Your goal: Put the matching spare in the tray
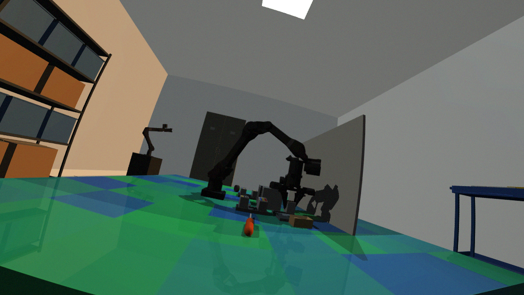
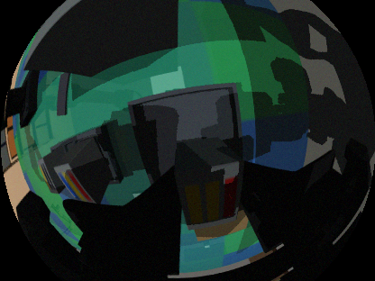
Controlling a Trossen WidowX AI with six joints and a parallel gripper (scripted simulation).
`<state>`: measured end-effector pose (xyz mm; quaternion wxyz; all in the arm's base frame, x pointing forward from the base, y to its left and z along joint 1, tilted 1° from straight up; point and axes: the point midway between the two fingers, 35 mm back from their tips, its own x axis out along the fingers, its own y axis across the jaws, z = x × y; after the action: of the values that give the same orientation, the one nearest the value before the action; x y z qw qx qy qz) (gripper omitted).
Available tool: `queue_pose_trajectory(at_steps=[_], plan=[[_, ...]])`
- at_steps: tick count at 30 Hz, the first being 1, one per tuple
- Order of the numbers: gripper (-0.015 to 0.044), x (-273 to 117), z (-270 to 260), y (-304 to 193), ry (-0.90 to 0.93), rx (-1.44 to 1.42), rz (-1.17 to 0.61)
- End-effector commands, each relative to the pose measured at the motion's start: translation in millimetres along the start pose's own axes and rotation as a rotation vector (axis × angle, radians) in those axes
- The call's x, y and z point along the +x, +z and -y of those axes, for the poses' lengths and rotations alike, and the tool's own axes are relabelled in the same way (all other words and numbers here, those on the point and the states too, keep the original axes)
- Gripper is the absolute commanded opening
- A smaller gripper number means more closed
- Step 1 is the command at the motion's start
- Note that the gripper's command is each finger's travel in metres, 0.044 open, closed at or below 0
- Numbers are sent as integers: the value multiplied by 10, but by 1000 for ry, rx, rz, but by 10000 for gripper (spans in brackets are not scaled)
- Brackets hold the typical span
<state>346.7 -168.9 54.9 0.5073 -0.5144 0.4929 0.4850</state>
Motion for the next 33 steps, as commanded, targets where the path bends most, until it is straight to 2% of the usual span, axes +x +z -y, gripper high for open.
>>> queue_pose_trajectory(at_steps=[1,14,30,31,33], plan=[[0,32,-7,9,0,7,3],[0,119,-28,24,0,7,3],[420,94,-22,15,0,0,0],[440,70,-18,13,0,0,0],[440,-124,7,1,0,1,1]])
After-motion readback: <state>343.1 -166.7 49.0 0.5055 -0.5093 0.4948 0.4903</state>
